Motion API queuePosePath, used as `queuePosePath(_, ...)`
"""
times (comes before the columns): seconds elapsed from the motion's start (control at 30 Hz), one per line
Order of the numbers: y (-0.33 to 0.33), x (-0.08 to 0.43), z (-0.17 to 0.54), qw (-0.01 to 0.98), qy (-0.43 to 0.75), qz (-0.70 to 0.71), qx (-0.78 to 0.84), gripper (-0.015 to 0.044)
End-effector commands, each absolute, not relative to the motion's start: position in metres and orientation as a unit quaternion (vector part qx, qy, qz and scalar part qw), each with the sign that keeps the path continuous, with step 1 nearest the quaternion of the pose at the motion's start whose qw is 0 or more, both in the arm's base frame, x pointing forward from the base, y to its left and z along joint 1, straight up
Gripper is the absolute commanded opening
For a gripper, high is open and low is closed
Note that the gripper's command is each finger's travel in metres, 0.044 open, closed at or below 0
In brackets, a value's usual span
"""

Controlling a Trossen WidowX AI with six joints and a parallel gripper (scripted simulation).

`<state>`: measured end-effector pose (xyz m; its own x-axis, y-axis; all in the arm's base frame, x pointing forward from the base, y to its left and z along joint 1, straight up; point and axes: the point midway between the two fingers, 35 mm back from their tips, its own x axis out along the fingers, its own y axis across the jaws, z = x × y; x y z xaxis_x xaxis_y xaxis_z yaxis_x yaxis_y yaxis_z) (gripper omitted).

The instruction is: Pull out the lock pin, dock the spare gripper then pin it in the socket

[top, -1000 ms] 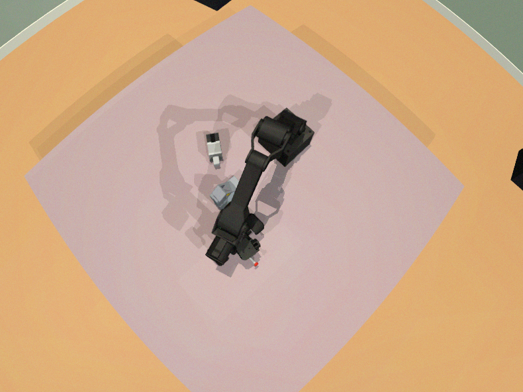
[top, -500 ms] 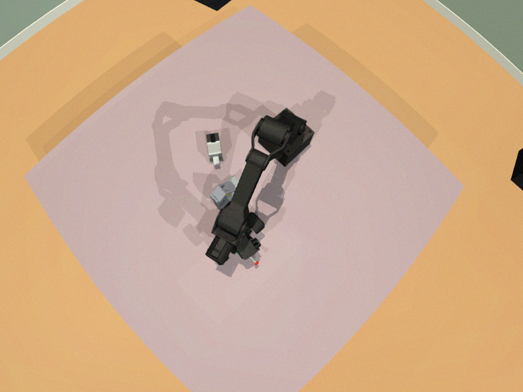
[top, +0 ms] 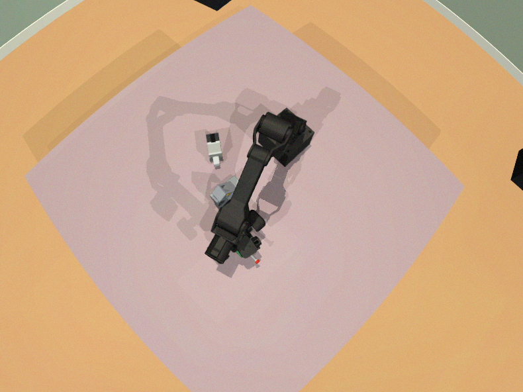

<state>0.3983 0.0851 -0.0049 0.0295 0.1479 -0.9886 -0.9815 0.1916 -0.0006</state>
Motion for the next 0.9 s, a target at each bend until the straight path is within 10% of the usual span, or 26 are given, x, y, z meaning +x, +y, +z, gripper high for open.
queuePosePath(0.0,0.085,0.398,-0.005,0.585,0.503,0.482,-0.414,0.0)
queuePosePath(0.87,0.027,0.392,0.013,0.584,0.504,0.481,-0.416,0.0)
